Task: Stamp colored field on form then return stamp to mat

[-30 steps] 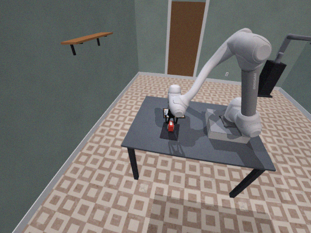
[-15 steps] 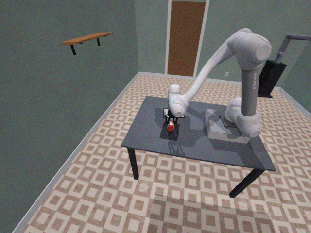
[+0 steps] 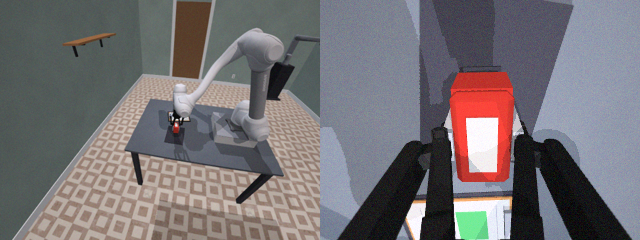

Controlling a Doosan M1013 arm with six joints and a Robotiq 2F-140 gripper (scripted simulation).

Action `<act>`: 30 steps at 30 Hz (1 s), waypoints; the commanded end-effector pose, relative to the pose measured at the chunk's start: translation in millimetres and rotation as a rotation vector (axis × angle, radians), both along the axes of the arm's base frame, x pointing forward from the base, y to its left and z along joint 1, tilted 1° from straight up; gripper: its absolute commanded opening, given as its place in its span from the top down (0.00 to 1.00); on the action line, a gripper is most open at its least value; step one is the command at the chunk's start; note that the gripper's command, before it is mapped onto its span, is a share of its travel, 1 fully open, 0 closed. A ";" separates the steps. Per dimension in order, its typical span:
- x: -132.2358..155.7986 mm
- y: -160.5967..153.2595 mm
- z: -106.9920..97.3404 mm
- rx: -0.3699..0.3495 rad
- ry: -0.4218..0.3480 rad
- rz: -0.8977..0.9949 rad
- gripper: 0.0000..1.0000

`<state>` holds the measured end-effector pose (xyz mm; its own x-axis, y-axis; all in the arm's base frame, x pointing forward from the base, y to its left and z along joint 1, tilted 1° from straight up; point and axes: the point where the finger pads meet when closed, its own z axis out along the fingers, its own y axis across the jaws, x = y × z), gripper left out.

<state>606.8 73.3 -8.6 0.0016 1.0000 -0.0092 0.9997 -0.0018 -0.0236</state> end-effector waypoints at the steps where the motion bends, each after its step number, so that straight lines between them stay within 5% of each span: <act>1: 0.2 0.1 11.4 0.000 0.000 0.000 0.82; 13: 1.0 -4.6 12.3 0.000 0.000 0.001 0.82; 17: 7.6 -81.5 13.3 0.001 0.000 0.015 0.82; 21: 0.5 -132.1 14.0 0.001 0.000 0.040 0.82; 23: 0.5 -132.1 14.0 0.001 0.000 0.040 0.82; 24: -4.5 -171.7 14.4 0.001 0.000 0.046 0.82; 30: -19.3 -248.5 15.4 0.001 0.001 0.056 0.82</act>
<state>594.3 -119.5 5.9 -0.0453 0.9988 -0.0161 0.9987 0.0449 -0.0258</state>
